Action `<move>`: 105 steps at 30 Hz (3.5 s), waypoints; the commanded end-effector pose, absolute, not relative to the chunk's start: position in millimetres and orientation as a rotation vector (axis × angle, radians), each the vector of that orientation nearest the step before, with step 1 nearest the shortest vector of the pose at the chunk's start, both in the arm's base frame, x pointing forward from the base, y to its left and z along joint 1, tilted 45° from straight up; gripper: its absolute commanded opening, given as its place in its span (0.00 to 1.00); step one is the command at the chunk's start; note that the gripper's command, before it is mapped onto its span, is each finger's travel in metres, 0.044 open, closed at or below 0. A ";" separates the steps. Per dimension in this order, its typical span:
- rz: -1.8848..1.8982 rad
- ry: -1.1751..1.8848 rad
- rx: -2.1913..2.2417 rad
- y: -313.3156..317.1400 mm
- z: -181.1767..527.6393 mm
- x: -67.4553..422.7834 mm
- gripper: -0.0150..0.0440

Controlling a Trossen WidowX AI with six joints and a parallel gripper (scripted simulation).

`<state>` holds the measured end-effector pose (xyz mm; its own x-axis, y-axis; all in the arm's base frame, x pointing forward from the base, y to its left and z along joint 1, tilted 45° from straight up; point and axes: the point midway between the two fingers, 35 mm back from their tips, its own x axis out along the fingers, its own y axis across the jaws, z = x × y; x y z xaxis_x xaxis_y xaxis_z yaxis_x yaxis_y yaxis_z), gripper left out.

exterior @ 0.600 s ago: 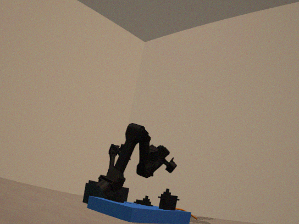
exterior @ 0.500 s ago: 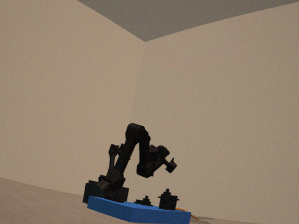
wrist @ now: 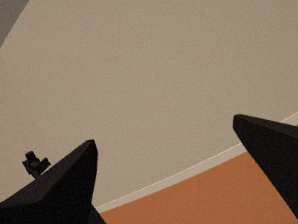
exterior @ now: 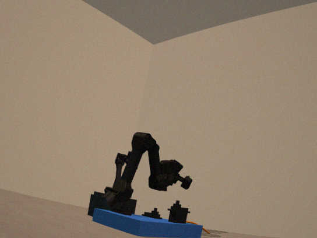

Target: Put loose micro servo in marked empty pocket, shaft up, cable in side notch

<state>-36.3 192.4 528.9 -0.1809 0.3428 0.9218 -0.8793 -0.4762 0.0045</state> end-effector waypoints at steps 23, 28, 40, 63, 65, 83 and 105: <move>1.445 -0.714 0.533 286.1 498.9 52.7 1.00; 1.371 -0.686 0.377 302.9 487.4 81.6 1.00; 1.230 -0.590 0.096 318.8 457.3 148.7 1.00; 1.022 -0.345 -0.281 304.8 387.5 265.3 1.00; 1.007 -0.308 -0.331 301.1 377.6 278.2 1.00; 0.928 0.139 -0.743 207.4 265.2 383.0 1.00; 1.249 0.723 -0.659 -8.8 150.1 360.8 1.00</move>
